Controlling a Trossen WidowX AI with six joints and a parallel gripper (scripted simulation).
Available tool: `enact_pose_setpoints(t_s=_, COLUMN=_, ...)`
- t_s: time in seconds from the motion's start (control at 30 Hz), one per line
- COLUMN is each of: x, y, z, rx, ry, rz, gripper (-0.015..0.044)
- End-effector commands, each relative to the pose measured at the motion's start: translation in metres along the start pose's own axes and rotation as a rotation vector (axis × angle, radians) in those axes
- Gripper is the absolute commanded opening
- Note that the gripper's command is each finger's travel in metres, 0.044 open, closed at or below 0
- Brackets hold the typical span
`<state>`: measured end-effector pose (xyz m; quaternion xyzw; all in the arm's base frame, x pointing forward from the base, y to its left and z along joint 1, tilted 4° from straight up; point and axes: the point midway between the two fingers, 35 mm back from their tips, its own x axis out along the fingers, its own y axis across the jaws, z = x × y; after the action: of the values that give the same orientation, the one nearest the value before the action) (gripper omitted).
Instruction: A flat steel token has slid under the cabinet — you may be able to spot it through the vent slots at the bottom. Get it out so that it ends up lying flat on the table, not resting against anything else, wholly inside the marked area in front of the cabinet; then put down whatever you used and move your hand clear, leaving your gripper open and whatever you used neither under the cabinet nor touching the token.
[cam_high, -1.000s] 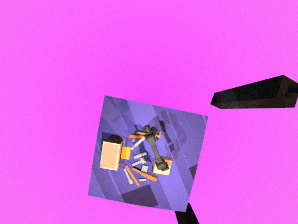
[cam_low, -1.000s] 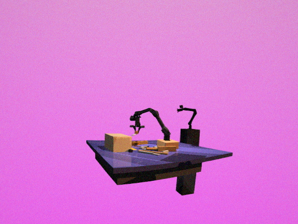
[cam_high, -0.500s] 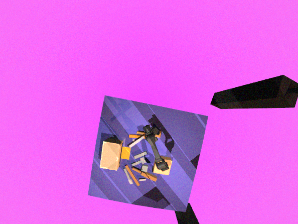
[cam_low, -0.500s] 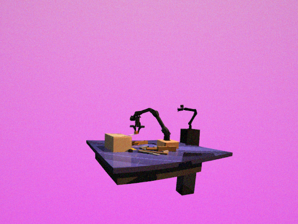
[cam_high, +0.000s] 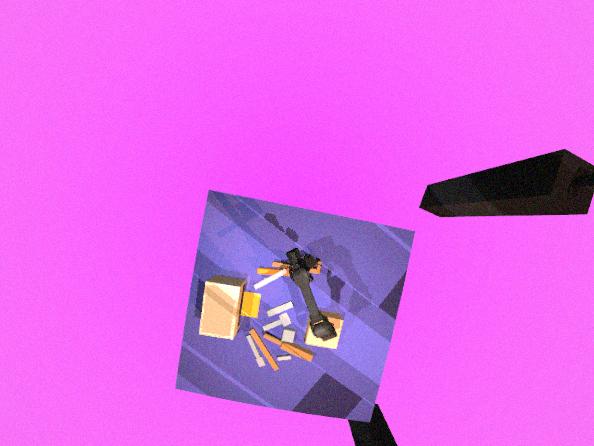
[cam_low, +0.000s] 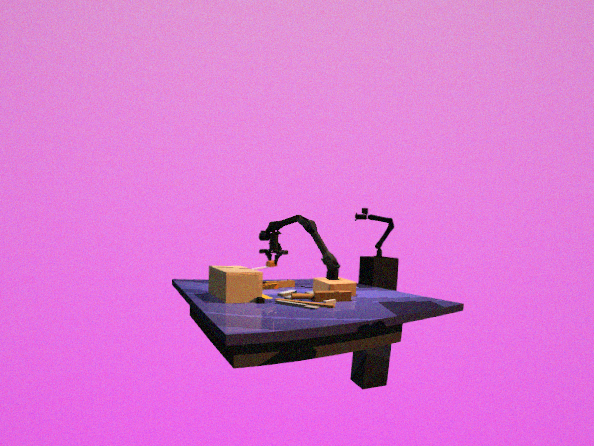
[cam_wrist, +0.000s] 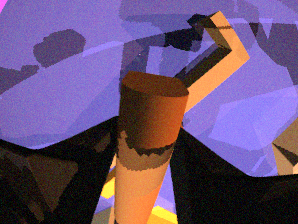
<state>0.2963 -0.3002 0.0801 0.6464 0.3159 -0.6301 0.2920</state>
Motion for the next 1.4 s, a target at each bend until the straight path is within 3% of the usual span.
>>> enact_pose_setpoints(t_s=0.0, x=-0.0049, y=0.0002, z=-0.001, rx=0.032, ry=0.006, rz=0.011, gripper=0.0)
enact_pose_setpoints(t_s=1.37, x=-0.0048, y=-0.0001, z=0.0001, rx=0.36, ry=0.008, rz=0.01, gripper=0.0)
